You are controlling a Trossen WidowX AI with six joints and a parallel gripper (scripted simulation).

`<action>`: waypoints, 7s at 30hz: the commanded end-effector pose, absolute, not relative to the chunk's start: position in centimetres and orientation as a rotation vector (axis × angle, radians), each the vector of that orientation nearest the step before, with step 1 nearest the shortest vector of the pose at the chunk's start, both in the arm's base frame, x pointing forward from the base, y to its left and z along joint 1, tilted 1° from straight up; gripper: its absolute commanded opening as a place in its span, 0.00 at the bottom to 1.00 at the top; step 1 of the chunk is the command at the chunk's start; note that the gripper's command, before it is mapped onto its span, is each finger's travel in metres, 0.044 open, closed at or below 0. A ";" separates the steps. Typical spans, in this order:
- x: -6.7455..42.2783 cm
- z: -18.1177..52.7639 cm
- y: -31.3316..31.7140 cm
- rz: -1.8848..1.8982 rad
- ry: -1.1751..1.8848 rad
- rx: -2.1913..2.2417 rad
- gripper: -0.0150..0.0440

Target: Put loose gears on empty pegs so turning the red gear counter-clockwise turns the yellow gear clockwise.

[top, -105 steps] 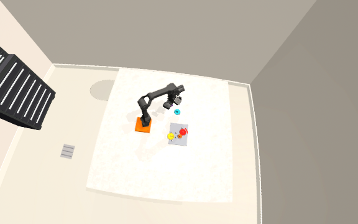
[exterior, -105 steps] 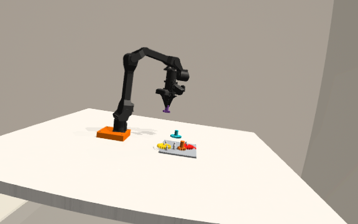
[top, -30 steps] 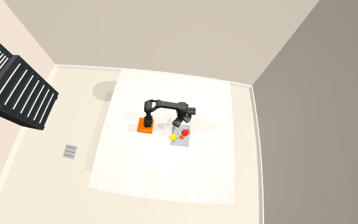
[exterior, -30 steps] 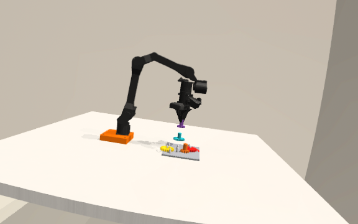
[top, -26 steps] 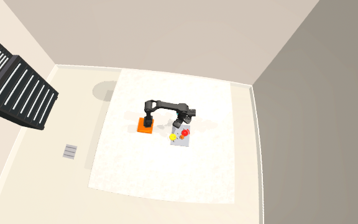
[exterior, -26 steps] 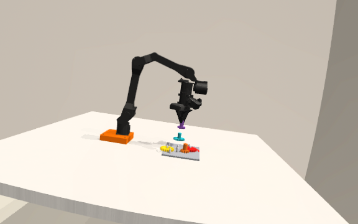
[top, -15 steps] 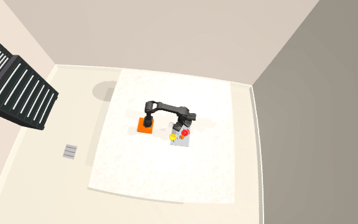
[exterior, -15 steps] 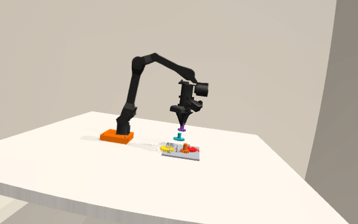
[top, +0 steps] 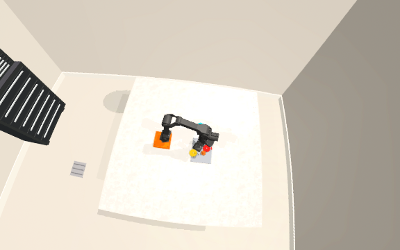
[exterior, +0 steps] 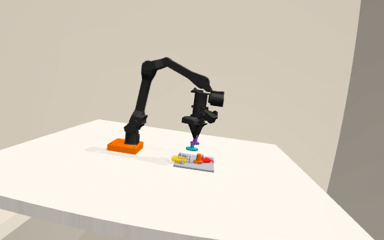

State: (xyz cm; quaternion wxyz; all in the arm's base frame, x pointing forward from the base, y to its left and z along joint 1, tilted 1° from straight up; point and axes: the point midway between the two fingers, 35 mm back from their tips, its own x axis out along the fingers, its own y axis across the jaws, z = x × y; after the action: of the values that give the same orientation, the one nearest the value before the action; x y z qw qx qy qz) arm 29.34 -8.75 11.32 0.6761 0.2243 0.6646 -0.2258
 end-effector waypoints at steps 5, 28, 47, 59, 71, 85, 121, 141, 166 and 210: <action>28.9 10.7 -10.5 -0.512 1.495 0.498 0.25; 27.3 9.3 -15.1 -0.514 1.499 0.489 0.25; 27.4 9.5 -15.1 -0.256 1.548 0.228 0.25; 27.4 9.5 -15.1 0.018 1.564 -0.048 0.25; 27.4 9.4 -15.1 0.100 1.563 -0.130 0.25; 27.4 7.7 -15.1 0.270 1.549 -0.301 0.25; 27.5 4.9 -15.1 0.060 1.564 -0.090 0.25; 27.4 4.6 -15.2 0.251 1.551 -0.283 0.48; 26.9 13.6 -14.8 0.118 1.565 -0.144 0.98; 27.0 13.6 -14.6 0.118 1.564 -0.144 1.00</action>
State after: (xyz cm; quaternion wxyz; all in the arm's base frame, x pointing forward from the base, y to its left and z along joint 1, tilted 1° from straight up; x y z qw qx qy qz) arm 26.95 -14.76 13.59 0.7058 -0.0636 0.7037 0.0516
